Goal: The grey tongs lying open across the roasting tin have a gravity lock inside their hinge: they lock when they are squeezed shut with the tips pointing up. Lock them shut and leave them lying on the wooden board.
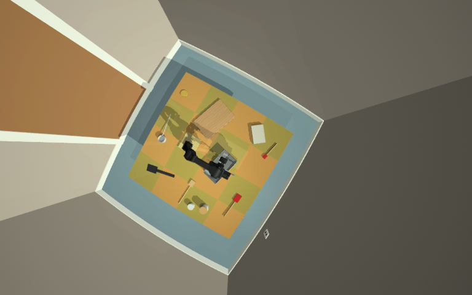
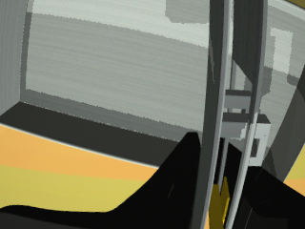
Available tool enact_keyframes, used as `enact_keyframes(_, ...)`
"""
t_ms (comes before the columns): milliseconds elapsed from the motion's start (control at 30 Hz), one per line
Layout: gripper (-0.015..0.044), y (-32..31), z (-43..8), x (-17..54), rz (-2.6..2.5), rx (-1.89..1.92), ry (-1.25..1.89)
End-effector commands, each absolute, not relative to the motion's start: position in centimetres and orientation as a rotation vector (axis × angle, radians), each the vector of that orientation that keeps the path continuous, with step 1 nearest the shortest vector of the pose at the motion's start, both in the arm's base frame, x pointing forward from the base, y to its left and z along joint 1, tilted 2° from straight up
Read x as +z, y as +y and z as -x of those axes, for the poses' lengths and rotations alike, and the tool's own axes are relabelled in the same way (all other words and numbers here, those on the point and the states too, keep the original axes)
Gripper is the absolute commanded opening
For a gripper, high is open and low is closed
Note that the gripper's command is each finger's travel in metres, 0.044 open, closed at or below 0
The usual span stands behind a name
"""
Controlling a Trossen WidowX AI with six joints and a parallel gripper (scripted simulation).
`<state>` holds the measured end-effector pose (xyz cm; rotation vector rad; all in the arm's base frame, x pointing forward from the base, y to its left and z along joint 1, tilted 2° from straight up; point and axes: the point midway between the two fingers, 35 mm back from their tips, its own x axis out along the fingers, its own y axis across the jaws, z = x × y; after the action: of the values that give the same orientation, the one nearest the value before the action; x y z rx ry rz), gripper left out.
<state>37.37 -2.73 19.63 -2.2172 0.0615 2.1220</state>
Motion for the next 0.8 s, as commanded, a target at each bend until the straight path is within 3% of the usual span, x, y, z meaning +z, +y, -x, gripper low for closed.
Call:
enact_keyframes(0, -0.015, -2.7, -37.4, 19.6, 2.228, 2.132, 0.041)
enact_keyframes(767, -0.015, 0.4, -37.4, 19.7, 2.569, 2.434, -1.045)
